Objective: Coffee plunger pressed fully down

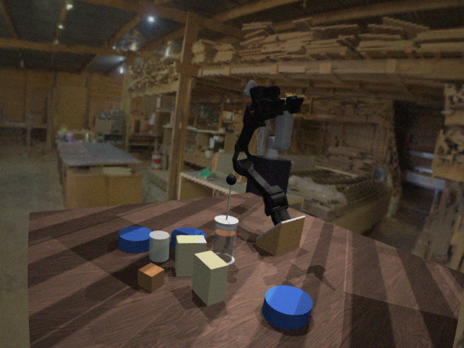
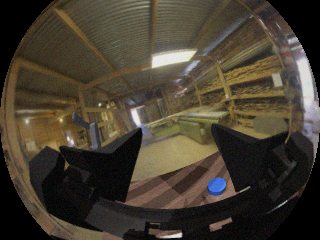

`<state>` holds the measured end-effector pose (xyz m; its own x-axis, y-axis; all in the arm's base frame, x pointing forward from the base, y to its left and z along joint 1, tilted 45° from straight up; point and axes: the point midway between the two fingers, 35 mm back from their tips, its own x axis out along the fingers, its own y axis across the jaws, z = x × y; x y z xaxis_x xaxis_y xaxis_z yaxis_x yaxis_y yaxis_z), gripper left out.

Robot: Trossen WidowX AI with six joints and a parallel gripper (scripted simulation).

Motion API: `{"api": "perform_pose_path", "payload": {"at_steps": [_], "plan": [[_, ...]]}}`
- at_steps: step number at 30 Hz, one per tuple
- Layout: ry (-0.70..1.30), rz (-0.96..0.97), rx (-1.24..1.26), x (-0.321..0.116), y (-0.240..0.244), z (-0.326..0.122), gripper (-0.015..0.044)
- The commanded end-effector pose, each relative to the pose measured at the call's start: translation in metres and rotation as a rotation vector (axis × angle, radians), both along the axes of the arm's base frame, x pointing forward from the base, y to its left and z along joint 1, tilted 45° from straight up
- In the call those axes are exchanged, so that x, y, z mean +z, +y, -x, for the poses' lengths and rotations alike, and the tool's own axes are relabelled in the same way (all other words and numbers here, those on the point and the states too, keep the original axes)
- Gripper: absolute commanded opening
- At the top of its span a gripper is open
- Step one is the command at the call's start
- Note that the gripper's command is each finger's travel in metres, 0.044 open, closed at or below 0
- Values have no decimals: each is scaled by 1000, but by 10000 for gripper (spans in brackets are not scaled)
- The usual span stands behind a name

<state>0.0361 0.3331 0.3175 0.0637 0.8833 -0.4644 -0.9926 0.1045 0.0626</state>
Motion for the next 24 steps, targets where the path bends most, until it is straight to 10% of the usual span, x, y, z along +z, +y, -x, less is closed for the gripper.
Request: {"api": "perform_pose_path", "payload": {"at_steps": [1,11,24], "plan": [[4,11,-12,-2,0,-1,426],[-6,453,-670,-99,-39,-75,440],[-659,613,-1303,-102,-111,-150,440]]}}
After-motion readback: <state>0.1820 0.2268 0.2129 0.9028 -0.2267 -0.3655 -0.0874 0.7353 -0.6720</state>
